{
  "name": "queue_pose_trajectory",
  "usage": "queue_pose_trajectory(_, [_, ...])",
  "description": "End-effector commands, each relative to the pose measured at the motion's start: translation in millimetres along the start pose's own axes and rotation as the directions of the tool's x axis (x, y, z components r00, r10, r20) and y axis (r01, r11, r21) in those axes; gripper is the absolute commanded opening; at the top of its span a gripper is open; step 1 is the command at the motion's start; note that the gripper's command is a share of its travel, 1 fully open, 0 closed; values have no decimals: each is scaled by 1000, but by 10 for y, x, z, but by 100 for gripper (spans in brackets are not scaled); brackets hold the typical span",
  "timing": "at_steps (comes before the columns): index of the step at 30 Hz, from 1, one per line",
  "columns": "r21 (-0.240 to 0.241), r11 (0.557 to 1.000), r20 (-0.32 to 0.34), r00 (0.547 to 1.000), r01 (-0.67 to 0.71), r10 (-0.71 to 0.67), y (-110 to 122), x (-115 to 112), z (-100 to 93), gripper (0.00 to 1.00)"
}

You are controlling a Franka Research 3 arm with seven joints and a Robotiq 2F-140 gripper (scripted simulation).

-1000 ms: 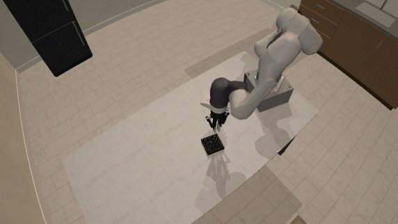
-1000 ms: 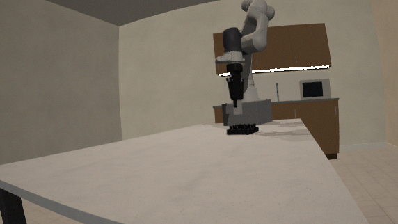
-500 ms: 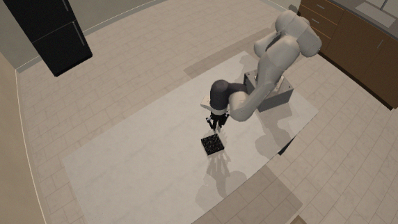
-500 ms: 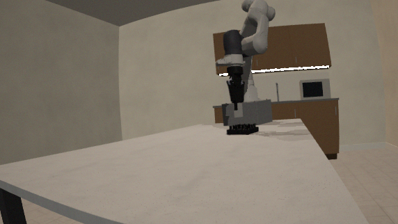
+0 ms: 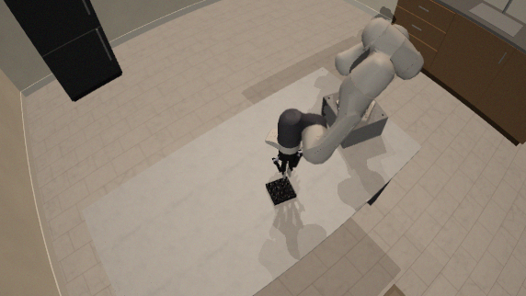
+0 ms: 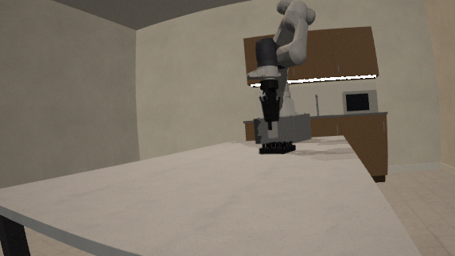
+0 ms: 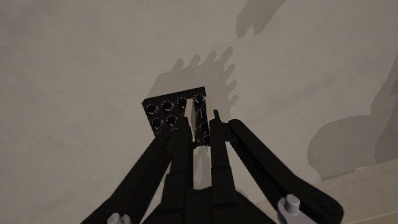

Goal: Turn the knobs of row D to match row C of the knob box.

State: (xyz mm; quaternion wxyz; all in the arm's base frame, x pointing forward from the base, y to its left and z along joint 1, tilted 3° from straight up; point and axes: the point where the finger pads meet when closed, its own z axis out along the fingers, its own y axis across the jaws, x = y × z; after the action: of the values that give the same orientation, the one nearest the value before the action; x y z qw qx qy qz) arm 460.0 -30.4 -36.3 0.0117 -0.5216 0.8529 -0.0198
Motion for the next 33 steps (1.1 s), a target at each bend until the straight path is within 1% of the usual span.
queue_pose_trajectory(1, [8, 1000, 2, 1000, 13, -13, -24, -7, 36, 12])
queue_pose_trajectory(14, [8, 1000, 2, 1000, 13, -13, -23, -8, 101, 12])
queue_pose_trajectory(33, [8, 1000, 2, 1000, 13, -13, -23, -8, 105, 12])
